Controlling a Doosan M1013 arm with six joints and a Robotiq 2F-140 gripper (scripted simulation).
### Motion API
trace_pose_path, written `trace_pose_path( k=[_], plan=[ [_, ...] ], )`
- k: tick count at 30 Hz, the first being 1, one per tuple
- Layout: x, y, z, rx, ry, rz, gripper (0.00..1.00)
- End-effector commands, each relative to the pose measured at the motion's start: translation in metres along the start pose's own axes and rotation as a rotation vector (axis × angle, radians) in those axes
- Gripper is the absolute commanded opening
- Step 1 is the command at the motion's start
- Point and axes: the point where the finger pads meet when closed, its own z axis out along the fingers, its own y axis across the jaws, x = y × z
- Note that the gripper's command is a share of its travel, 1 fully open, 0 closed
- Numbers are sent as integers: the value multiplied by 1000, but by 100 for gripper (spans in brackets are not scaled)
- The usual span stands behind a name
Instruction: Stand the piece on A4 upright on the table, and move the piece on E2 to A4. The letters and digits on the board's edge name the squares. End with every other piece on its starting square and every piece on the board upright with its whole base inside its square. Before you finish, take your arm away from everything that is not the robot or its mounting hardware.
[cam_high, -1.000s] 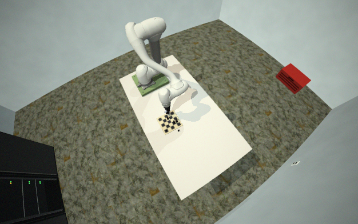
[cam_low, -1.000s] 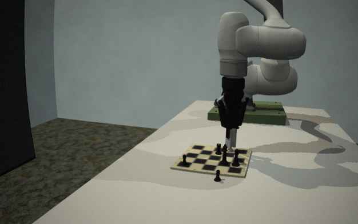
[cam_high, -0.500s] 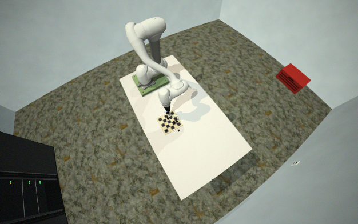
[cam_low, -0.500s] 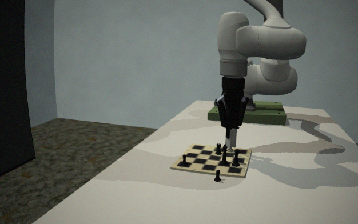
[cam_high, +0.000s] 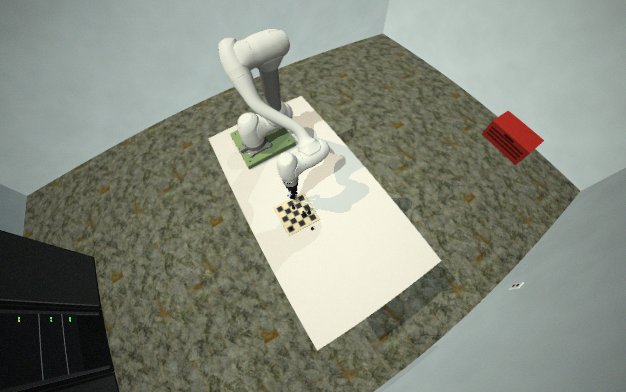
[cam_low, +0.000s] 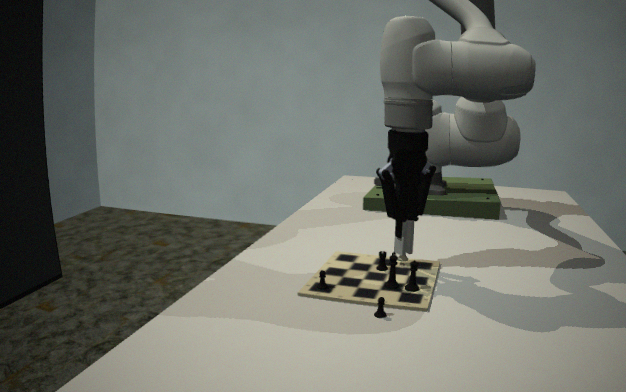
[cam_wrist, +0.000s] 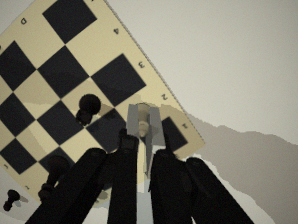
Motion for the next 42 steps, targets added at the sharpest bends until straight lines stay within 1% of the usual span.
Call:
trace_pose_path(
  k=[1, 2, 4, 10, 14, 17, 28, 30, 33, 34, 35, 38, 41, 42],
  plan=[
    [0, 0, -16, 0, 0, 0, 0],
    [0, 0, -23, 0, 0, 0, 0],
    [0, 0, -23, 0, 0, 0, 0],
    [0, 0, -68, 0, 0, 0, 0],
    [0, 0, -87, 0, 0, 0, 0],
    [0, 0, -91, 0, 0, 0, 0],
    [-1, -2, -91, 0, 0, -12, 0],
    [-7, -16, -92, 0, 0, -78, 0],
    [-24, -61, -94, 0, 0, -289, 0],
    [-24, -61, -94, 0, 0, -289, 0],
    [-30, -80, -94, 0, 0, -377, 0],
    [-30, -80, -94, 0, 0, -377, 0],
    [-44, -132, -93, 0, 0, -618, 0],
    [-44, -132, -93, 0, 0, -618, 0]
  ],
)
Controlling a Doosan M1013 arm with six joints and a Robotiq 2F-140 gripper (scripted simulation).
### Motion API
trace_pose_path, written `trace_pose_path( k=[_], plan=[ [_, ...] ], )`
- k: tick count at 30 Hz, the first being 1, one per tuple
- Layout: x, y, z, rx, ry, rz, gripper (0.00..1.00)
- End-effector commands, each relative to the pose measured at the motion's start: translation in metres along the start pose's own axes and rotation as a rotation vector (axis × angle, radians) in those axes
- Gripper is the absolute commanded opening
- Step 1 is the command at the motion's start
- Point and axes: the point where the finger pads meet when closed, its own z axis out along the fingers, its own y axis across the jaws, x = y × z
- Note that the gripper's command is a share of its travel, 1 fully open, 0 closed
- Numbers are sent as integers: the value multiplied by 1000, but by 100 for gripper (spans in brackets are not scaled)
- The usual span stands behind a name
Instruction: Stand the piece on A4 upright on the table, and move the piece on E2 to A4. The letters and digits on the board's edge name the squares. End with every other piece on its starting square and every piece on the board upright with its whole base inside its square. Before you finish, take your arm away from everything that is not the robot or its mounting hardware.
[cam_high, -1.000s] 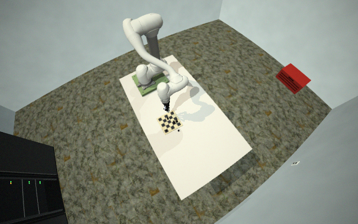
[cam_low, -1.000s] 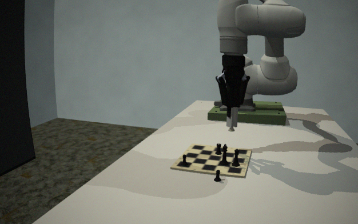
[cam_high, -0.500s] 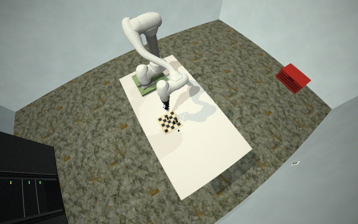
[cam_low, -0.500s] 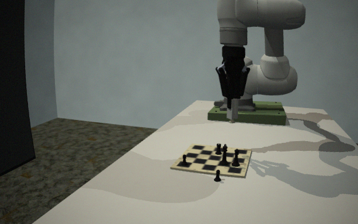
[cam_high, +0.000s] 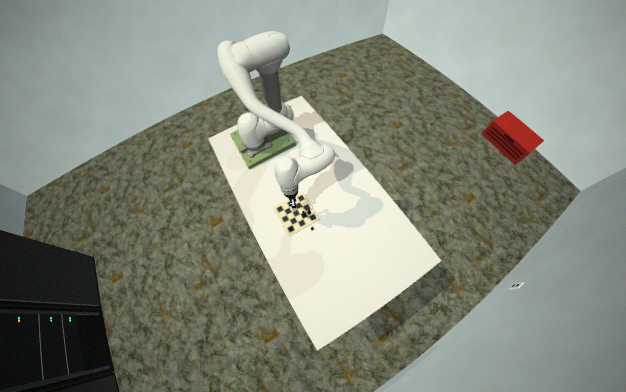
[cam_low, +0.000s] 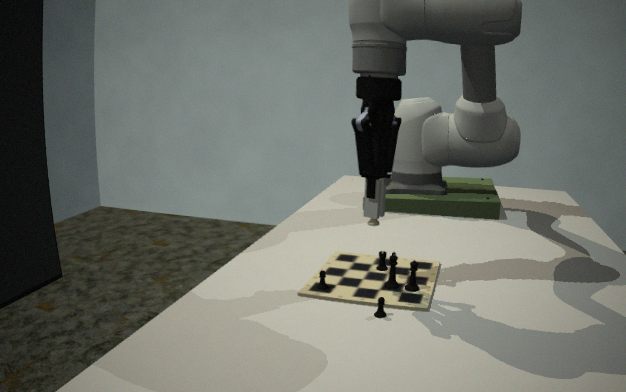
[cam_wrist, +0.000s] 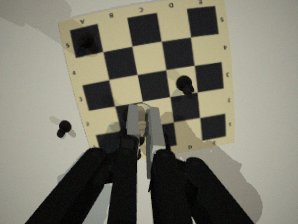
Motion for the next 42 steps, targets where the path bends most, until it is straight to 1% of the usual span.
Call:
trace_pose_path(
  k=[1, 2, 4, 18, 23, 28, 30, 42],
  plan=[
    [8, -50, 3, -15, -19, -237, 0],
    [11, -59, 3, -14, -19, -278, 0],
    [12, -67, 4, -14, -19, -313, 0],
    [13, -67, 4, -14, -19, -315, 0],
    [12, -67, 10, -14, -19, -315, 0],
    [12, -67, 26, -14, -19, -315, 0],
    [12, -67, 26, -14, -19, -315, 0],
    [11, -66, 82, -14, -19, -315, 0]
  ],
)
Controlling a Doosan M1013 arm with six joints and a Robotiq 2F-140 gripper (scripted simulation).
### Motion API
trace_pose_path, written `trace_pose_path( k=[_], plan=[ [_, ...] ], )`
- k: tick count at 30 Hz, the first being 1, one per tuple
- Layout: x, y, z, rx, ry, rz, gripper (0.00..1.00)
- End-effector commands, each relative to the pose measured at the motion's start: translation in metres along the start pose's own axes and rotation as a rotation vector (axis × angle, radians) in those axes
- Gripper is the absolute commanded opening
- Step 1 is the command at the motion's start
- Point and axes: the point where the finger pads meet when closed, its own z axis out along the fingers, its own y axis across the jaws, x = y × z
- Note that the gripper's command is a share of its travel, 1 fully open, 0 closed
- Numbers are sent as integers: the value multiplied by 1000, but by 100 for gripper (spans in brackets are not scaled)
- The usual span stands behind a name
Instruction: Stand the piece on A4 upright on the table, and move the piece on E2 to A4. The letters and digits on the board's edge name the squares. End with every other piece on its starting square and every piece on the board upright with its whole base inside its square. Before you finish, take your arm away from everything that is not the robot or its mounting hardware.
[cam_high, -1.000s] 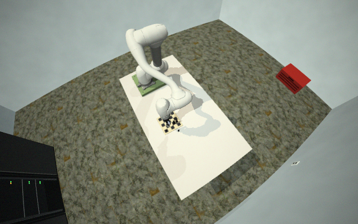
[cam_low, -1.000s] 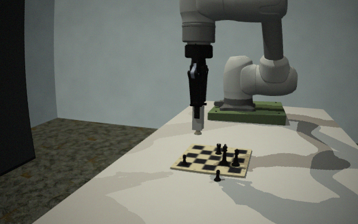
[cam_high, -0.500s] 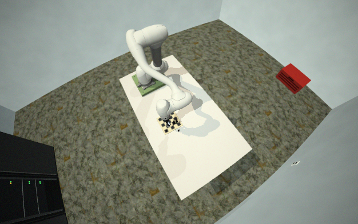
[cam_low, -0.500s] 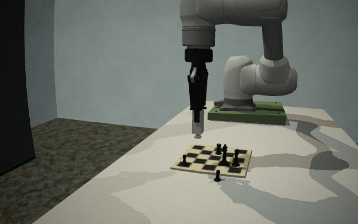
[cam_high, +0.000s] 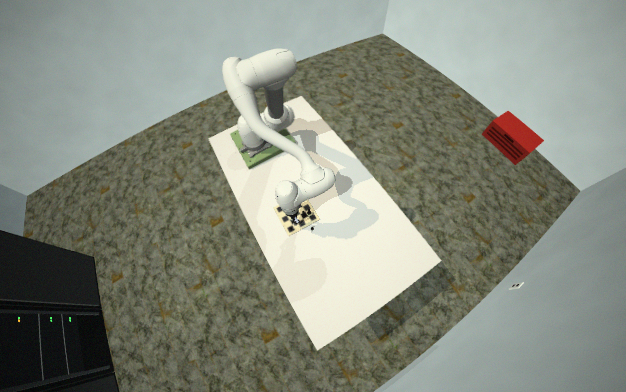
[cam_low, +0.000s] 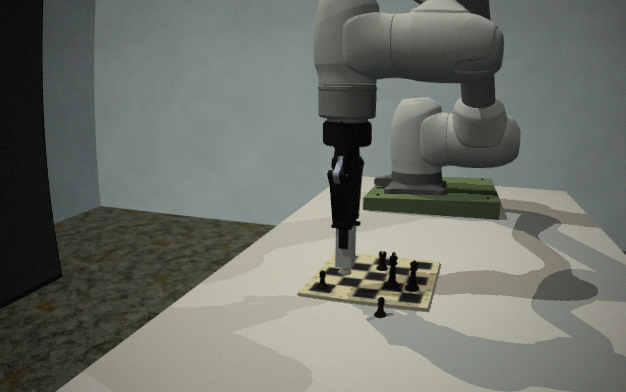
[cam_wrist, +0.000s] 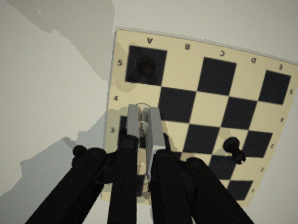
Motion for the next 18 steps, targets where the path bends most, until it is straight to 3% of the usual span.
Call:
trace_pose_path(
  k=[1, 18],
  plan=[
    [0, 0, 13, 0, 0, 0, 0],
    [0, 0, 28, 0, 0, 0, 0]
  ],
)
